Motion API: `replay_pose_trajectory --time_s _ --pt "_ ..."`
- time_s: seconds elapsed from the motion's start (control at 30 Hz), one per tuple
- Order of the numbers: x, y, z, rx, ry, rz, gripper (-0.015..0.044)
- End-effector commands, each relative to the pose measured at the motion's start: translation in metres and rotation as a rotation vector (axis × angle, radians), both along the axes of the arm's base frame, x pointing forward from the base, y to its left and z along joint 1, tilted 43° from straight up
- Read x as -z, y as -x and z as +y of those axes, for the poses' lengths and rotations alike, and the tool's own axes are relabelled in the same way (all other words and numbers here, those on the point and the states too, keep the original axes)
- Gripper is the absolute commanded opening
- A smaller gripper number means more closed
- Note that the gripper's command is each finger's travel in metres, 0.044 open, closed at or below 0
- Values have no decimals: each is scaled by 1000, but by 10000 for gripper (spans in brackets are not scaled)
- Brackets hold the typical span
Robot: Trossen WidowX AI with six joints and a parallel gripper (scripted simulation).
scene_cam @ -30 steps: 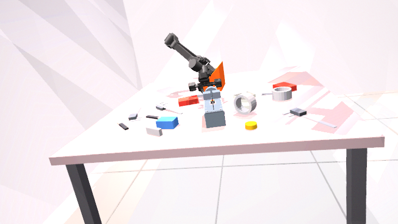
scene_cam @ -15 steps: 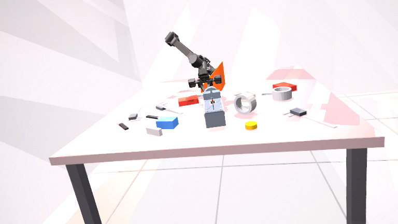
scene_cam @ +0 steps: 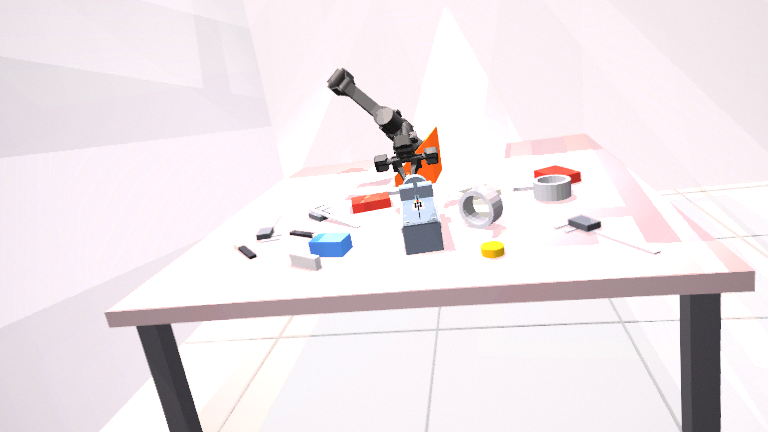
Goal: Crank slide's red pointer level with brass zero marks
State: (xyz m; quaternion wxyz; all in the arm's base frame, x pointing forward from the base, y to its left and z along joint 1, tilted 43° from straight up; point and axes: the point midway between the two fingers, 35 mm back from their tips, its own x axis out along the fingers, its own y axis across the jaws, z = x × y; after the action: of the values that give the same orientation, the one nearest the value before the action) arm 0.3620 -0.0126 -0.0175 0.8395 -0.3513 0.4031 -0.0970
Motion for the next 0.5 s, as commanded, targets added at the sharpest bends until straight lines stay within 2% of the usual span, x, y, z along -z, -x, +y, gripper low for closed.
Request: replay_pose_trajectory --time_s 0.0,0.47 --pt "2 1 10 -14 0 3 0" --pt "8 2 16 -14 0 3 0"
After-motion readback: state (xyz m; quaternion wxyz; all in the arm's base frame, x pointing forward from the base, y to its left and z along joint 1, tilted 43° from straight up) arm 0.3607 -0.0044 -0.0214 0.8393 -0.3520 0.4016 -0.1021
